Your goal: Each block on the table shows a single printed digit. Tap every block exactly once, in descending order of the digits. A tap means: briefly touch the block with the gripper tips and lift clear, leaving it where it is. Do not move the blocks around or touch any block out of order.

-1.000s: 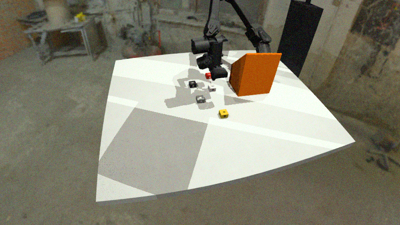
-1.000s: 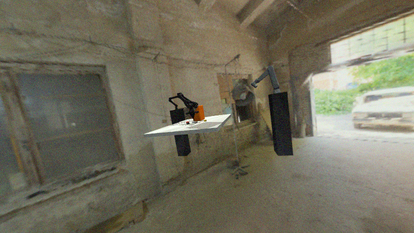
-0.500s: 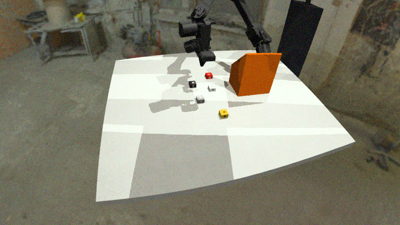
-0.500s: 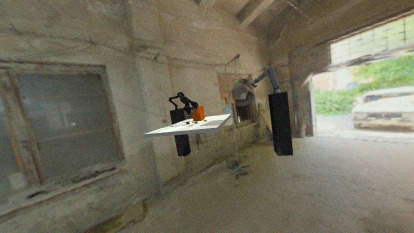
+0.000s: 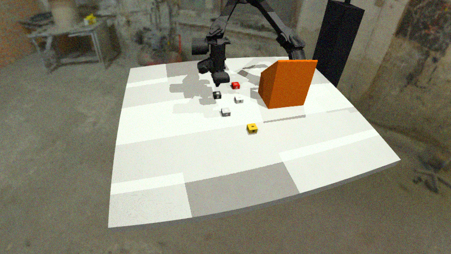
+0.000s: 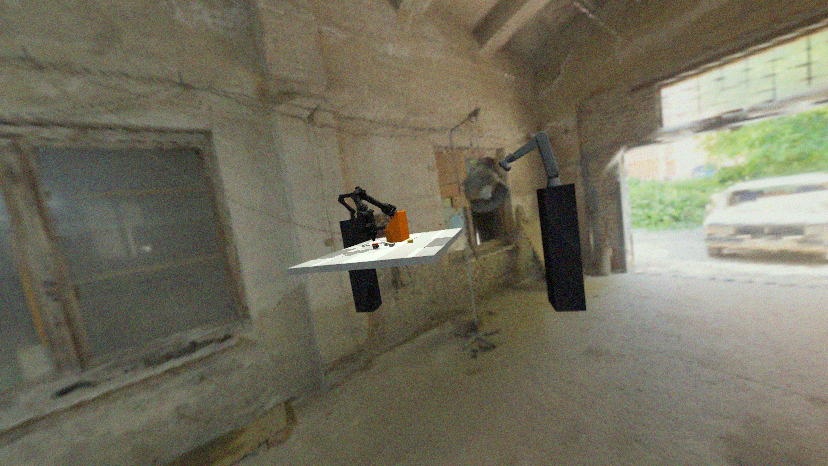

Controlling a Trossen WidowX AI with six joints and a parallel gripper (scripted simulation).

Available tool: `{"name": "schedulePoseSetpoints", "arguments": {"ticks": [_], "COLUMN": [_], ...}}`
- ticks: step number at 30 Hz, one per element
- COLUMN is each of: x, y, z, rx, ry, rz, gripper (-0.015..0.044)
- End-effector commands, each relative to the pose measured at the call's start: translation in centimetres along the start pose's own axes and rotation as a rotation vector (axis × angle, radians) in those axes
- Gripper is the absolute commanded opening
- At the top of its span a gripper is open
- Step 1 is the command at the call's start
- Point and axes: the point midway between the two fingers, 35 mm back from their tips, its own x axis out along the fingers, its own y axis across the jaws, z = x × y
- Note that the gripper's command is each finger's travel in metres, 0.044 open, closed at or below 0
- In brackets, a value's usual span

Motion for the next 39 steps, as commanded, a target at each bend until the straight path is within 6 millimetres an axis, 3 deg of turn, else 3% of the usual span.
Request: {"name": "schedulePoseSetpoints", "arguments": {"ticks": [1,21,28,32,36,38,39], "x": [0.8,3.7,3.8,1.0,0.8,0.4,-0.1], "y": [0.3,0.2,0.2,0.2,0.3,1.6,3.2], "z": [-0.2,-0.2,-0.2,-0.1,-0.2,0.1,0.4], "rx": [-0.014,-0.014,-0.015,-0.013,-0.014,-0.015,-0.017], "ry": [-0.006,-0.006,-0.006,-0.007,-0.006,-0.011,-0.016], "rz": [-0.003,-0.004,-0.004,-0.003,-0.003,0.009,0.024], "gripper": [0.0020,0.0020,0.0020,0.0020,0.0020,0.0072,0.0099]}}
